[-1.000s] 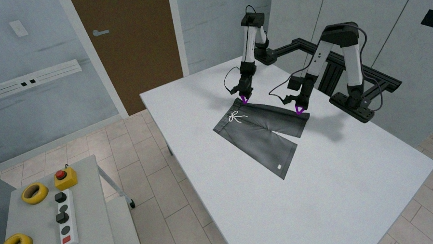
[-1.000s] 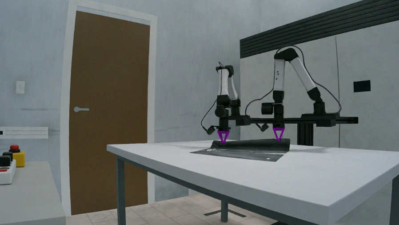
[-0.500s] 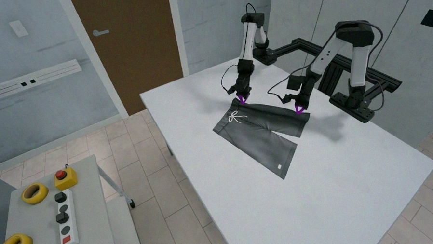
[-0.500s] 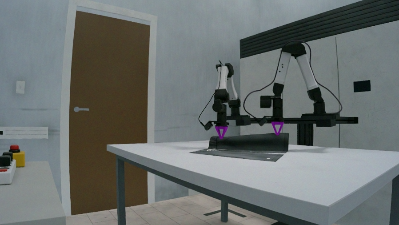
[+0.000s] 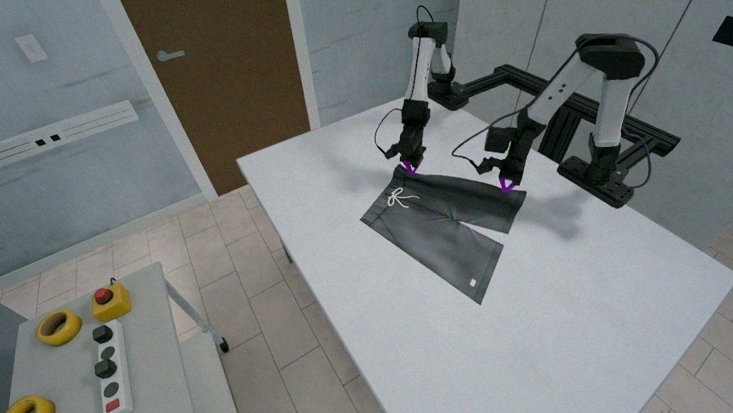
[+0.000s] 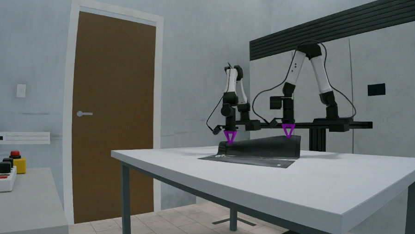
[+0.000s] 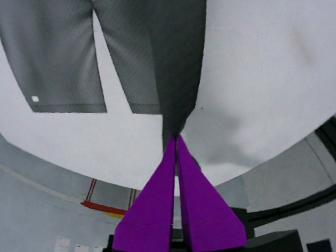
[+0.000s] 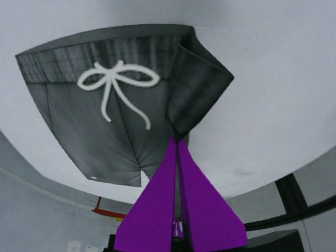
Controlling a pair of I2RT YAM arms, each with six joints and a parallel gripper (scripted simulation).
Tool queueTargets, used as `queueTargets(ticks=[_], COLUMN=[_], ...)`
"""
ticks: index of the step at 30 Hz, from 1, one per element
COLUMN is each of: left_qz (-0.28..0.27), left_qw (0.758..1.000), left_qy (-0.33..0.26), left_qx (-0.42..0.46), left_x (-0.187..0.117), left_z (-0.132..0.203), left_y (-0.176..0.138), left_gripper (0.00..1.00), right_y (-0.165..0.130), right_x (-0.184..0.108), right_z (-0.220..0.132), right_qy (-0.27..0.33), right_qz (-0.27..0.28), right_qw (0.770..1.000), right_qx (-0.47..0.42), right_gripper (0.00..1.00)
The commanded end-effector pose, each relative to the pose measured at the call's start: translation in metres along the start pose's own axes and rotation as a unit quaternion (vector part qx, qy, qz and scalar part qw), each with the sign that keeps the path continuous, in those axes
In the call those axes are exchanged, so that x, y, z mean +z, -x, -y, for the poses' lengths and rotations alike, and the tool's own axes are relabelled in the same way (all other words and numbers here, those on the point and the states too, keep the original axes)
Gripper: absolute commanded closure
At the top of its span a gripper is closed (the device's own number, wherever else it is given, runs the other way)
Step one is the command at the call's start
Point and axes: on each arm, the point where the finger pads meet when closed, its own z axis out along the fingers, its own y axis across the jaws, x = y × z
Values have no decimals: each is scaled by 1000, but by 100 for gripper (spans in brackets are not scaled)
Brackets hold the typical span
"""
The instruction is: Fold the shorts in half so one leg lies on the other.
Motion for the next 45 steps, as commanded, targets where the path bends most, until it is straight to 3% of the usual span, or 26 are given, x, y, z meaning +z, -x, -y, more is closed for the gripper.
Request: queueTargets(ticks=[1,14,21,31,38,42,45], left_qz=[15,42,39,69,64,55,70], left_qw=[1000,999,999,996,997,995,995], left_qy=[7,3,13,31,36,39,49], left_qx=[-4,33,14,50,34,69,48], left_x=[-19,-59,-53,-91,-85,-84,-93], left_z=[-14,-52,-51,-87,-84,-104,-108], left_y=[8,4,2,8,6,6,10], left_gripper=[100,100,100,100,100,100,100], right_y=[9,12,11,18,18,22,23], right_x=[-25,-50,-44,-70,-69,-80,-91], right_z=[-28,-52,-52,-77,-73,-91,-100], right_qy=[41,51,49,129,116,177,175], right_qz=[11,8,8,2,3,0,0], right_qw=[999,998,998,990,992,981,982], right_qx=[17,30,28,54,48,76,68], right_gripper=[100,100,100,100,100,100,100])
